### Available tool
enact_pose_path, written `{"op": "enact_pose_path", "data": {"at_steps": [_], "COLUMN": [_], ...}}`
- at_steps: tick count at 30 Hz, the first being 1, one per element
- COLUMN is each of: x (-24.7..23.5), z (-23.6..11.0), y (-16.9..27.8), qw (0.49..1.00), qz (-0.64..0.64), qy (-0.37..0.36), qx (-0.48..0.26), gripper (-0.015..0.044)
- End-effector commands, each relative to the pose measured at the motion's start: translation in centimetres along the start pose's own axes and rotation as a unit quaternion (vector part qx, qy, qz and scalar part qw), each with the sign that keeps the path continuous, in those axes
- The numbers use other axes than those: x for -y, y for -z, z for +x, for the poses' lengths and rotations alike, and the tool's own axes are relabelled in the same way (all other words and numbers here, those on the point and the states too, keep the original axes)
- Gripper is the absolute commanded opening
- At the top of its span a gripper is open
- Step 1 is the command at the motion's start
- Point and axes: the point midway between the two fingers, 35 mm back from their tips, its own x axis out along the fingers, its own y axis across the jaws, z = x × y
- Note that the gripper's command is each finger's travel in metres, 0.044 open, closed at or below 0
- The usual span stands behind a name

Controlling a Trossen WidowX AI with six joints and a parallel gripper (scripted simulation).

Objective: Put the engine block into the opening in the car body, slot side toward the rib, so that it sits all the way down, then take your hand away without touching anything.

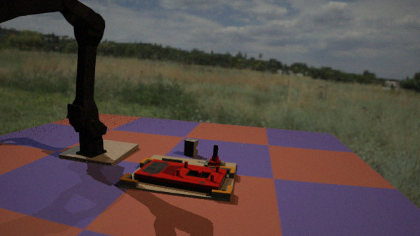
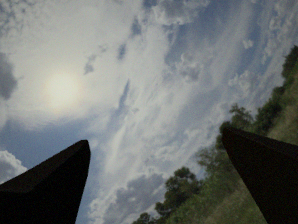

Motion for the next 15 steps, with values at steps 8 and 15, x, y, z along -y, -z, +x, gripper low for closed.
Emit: {"op": "enact_pose_path", "data": {"at_steps": [8, 15], "x": [-1.4, -4.6], "z": [-0.9, -3.2], "y": [1.3, 3.9], "qw": [0.999, 0.990], "qz": [0.021, 0.075], "qy": [-0.009, -0.038], "qx": [-0.041, -0.117], "gripper": [0.0440, 0.0440]}}
